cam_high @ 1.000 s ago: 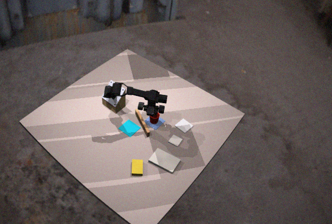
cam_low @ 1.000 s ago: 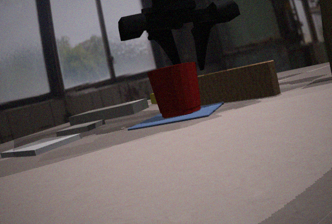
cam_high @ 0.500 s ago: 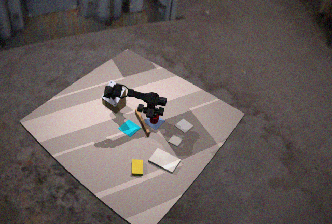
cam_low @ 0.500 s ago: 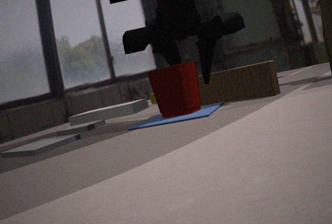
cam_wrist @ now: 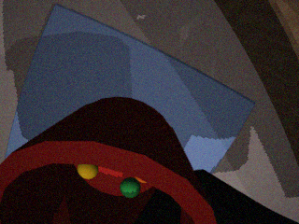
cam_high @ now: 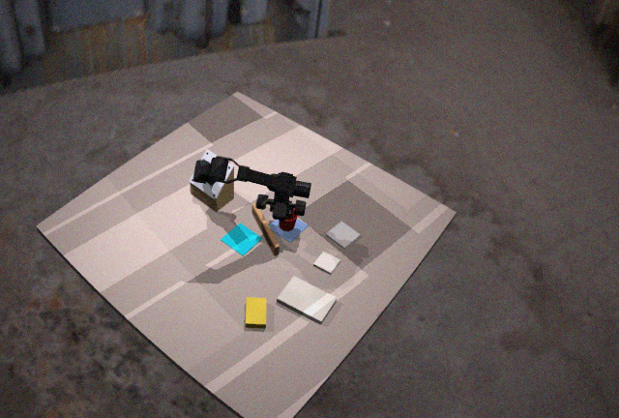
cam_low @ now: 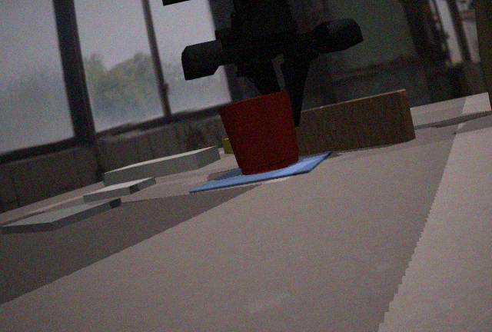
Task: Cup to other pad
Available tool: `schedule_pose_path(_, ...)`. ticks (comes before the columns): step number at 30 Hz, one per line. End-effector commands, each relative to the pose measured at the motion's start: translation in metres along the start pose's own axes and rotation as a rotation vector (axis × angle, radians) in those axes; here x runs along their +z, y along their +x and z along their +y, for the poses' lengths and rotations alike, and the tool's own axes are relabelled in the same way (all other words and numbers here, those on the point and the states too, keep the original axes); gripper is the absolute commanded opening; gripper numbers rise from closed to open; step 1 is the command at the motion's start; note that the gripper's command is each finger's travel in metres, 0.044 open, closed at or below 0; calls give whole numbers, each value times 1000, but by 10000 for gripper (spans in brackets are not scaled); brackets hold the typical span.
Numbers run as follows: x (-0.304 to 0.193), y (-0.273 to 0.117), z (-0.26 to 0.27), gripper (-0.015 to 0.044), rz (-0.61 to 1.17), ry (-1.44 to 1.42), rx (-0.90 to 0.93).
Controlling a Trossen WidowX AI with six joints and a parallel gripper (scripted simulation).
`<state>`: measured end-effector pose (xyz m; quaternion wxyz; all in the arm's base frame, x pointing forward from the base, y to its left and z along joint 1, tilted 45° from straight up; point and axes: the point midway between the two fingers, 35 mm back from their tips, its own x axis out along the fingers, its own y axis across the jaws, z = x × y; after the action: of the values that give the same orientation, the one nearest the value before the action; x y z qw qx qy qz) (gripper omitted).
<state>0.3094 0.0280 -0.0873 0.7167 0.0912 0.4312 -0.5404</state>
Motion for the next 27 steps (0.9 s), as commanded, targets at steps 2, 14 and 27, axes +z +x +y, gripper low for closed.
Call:
schedule_pose_path(2,0,-1,0,0,0,1,0)
schedule_pose_path(14,-1,-45,2,0,2,-4,2)
schedule_pose_path(27,-4,-78,0,0,-1,-6,0)
